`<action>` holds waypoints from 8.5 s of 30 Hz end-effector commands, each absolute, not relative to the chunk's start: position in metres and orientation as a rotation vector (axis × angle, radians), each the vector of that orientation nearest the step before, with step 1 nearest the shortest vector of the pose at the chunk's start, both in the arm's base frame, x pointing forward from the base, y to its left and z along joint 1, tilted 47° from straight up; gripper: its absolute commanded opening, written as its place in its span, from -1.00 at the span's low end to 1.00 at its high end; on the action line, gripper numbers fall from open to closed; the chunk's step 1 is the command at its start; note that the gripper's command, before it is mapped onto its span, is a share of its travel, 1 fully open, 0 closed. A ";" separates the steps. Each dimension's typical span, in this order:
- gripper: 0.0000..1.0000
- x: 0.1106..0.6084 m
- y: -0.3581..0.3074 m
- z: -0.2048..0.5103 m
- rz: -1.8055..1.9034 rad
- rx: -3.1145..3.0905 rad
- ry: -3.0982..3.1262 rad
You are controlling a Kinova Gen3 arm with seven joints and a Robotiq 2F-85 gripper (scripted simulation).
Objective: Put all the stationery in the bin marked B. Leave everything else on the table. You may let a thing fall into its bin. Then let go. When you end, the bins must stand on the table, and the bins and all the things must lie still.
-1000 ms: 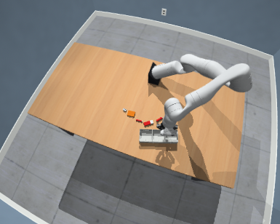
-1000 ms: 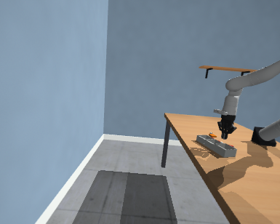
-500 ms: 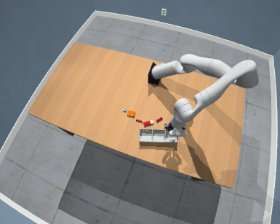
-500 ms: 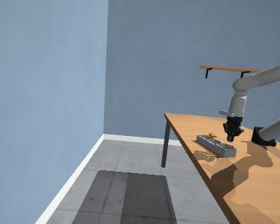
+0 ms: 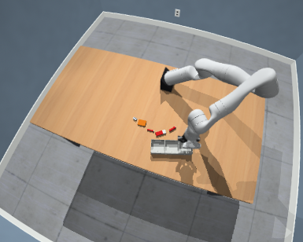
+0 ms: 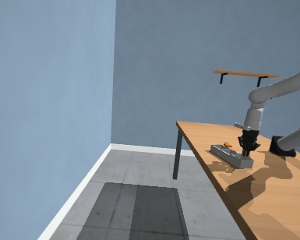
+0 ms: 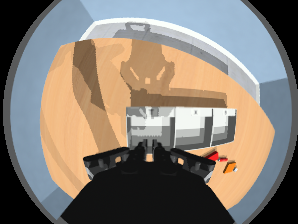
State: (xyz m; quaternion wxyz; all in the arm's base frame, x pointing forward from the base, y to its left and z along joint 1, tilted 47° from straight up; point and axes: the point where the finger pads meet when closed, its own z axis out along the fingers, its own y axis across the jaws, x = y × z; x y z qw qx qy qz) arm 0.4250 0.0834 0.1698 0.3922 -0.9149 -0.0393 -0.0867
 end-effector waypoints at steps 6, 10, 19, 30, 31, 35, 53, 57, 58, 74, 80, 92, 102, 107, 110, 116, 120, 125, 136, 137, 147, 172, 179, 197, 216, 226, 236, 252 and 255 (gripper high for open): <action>-0.82 0.427 0.099 0.156 -0.217 -2.321 -0.102; -0.82 0.428 0.106 0.149 -0.217 -2.321 -0.102; -0.82 0.428 0.107 0.148 -0.215 -2.322 -0.098; -0.82 0.428 0.107 0.148 -0.215 -2.322 -0.098; -0.82 0.428 0.107 0.148 -0.215 -2.322 -0.098; -0.82 0.428 0.107 0.148 -0.215 -2.322 -0.098; -0.82 0.428 0.107 0.148 -0.215 -2.322 -0.098; -0.82 0.428 0.107 0.148 -0.215 -2.322 -0.098; -0.82 0.428 0.107 0.148 -0.215 -2.322 -0.098; -0.82 0.426 0.094 0.159 -0.213 -2.323 -0.095; -0.82 0.425 0.088 0.165 -0.212 -2.323 -0.094; -0.82 0.422 0.066 0.185 -0.211 -2.324 -0.093; -0.82 0.417 0.043 0.206 -0.211 -2.324 -0.092; -0.82 0.414 0.024 0.223 -0.210 -2.325 -0.092; -0.82 0.410 0.006 0.240 -0.210 -2.325 -0.091; -0.82 0.404 -0.030 0.274 -0.209 -2.326 -0.090; -0.82 0.404 -0.029 0.274 -0.214 -2.324 -0.099; -0.82 0.406 -0.027 0.272 -0.214 -2.322 -0.098; -0.23 0.394 -0.034 0.188 0.022 -2.271 0.459; -0.23 0.393 -0.034 0.180 0.043 -2.261 0.509; -0.23 0.383 -0.040 0.114 0.239 -2.132 0.944; -0.23 0.377 -0.042 0.065 0.389 -1.985 1.244; -0.23 0.378 -0.042 0.066 0.389 -1.985 1.244; -0.23 0.378 -0.042 0.066 0.389 -1.985 1.244; -0.23 0.379 -0.023 0.047 0.388 -1.993 1.239; -0.23 0.381 -0.001 0.024 0.388 -1.994 1.240; -0.23 0.382 0.007 0.017 0.388 -1.994 1.240; -0.23 0.383 0.009 0.014 0.390 -1.991 1.244; -0.63 0.383 0.009 0.014 0.390 -1.991 1.244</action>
